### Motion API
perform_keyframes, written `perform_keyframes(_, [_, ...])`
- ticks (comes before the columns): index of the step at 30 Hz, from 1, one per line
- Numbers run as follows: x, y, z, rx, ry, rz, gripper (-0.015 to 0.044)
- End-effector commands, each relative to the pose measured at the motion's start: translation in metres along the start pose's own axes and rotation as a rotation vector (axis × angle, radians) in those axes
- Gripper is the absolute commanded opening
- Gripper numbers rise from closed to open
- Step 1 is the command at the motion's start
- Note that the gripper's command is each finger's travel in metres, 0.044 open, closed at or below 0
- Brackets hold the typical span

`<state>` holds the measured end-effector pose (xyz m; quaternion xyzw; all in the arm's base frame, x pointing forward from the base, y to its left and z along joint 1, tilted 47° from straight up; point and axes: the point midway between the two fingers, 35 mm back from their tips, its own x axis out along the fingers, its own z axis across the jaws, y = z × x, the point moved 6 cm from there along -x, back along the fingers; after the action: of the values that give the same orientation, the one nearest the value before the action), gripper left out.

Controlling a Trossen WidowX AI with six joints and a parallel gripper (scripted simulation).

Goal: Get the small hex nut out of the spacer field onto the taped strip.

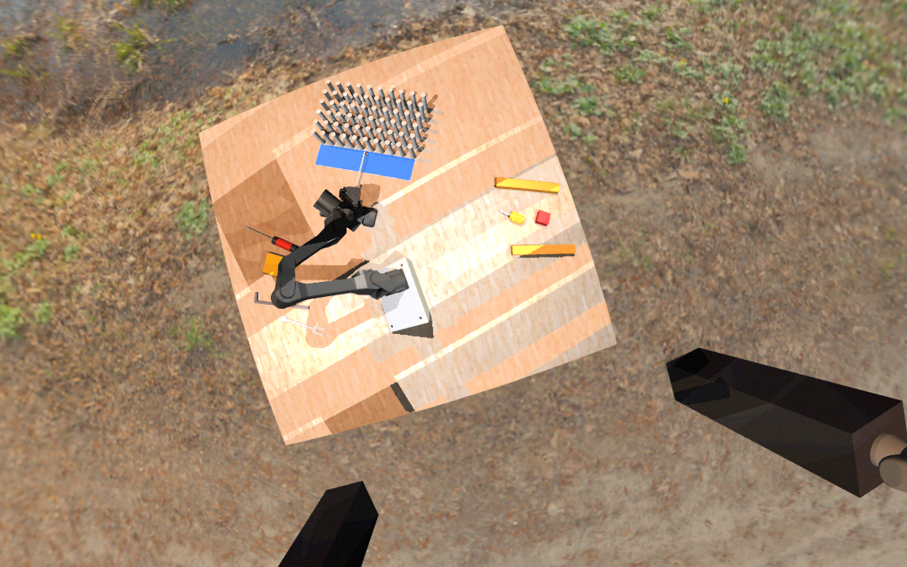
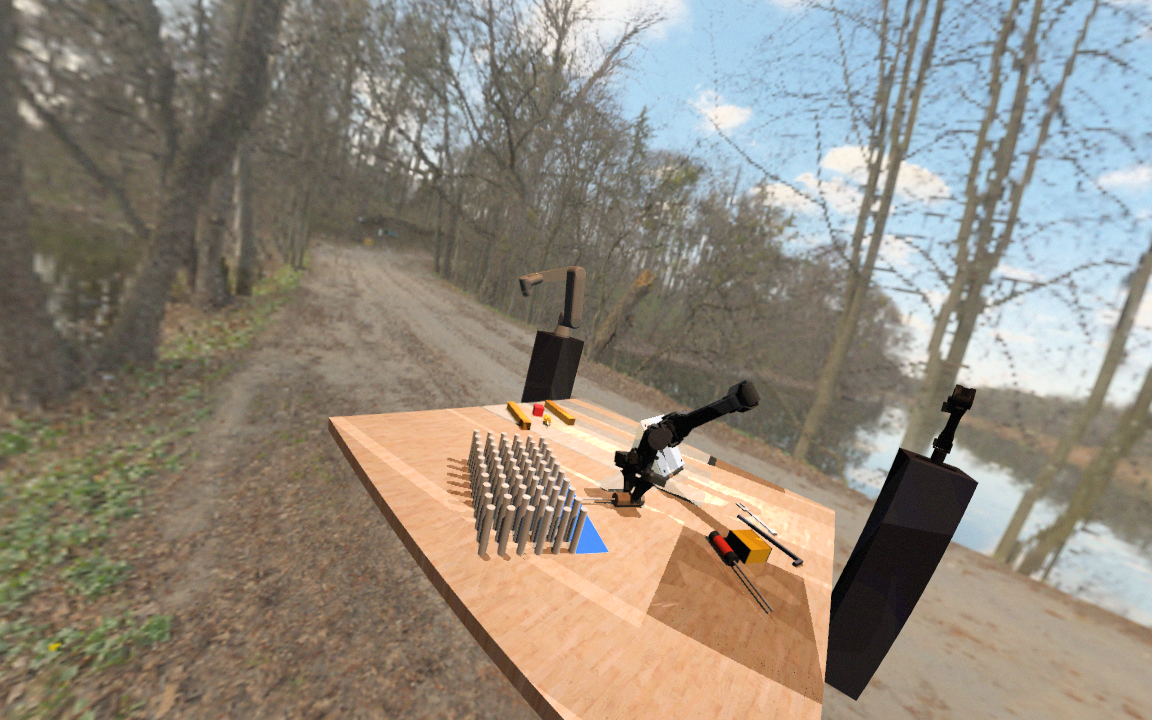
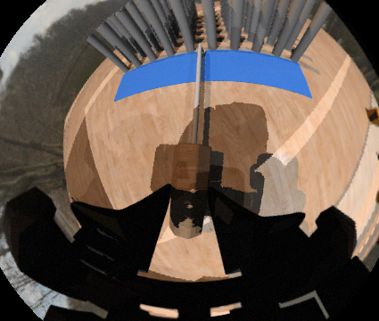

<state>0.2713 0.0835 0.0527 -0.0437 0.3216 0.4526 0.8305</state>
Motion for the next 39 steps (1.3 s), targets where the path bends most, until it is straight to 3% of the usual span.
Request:
perform_keyframes(1, [-0.002,0.001,0.001,0.003,-0.004,0.001,0.0000])
perform_keyframes(39, [-0.025,-0.002,0.009,-0.004,-0.006,0.002,0.0000])
